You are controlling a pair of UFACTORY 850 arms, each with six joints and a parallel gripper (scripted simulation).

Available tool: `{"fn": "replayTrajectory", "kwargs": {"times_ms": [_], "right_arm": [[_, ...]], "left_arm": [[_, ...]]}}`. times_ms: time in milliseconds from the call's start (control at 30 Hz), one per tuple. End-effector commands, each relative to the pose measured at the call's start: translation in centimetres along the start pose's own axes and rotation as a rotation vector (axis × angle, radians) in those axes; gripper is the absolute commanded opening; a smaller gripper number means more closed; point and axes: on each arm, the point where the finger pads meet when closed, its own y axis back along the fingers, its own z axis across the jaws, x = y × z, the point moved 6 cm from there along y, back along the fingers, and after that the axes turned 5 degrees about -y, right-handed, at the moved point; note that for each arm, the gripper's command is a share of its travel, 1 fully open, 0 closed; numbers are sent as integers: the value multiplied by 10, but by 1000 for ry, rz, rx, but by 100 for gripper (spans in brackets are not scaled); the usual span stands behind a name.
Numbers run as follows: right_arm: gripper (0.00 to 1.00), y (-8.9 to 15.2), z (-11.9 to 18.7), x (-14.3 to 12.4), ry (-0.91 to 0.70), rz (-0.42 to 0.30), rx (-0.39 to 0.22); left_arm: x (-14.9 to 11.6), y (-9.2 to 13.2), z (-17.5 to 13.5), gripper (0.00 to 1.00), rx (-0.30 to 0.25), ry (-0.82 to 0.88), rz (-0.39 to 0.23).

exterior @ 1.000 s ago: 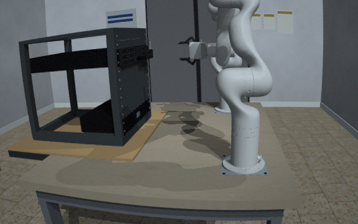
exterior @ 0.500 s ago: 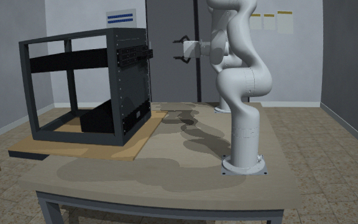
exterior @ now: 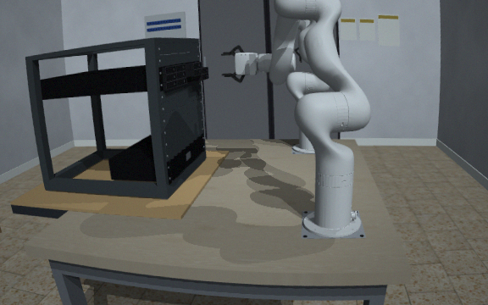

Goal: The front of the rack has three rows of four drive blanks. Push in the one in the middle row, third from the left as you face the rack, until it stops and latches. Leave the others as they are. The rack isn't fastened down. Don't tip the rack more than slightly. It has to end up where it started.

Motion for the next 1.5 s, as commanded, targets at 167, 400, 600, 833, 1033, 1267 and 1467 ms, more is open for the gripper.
{"fn": "replayTrajectory", "kwargs": {"times_ms": [167,400,600,833,1033,1267,1467], "right_arm": [[100,1,0,0,0,2,0],[100,1,0,0,0,2,0],[100,1,0,0,0,2,0],[100,1,0,0,0,2,0],[100,1,0,0,0,2,0],[100,1,0,0,0,2,0],[100,1,0,0,0,2,0]], "left_arm": [[-14,-29,9,100,-1,3,1],[-19,-43,13,100,-1,3,1],[-20,-45,13,100,-1,3,1],[-21,-45,13,100,-1,3,1],[-21,-45,13,100,-1,3,1],[-21,-45,13,100,-1,3,1],[-21,-45,13,100,-1,3,1]]}}
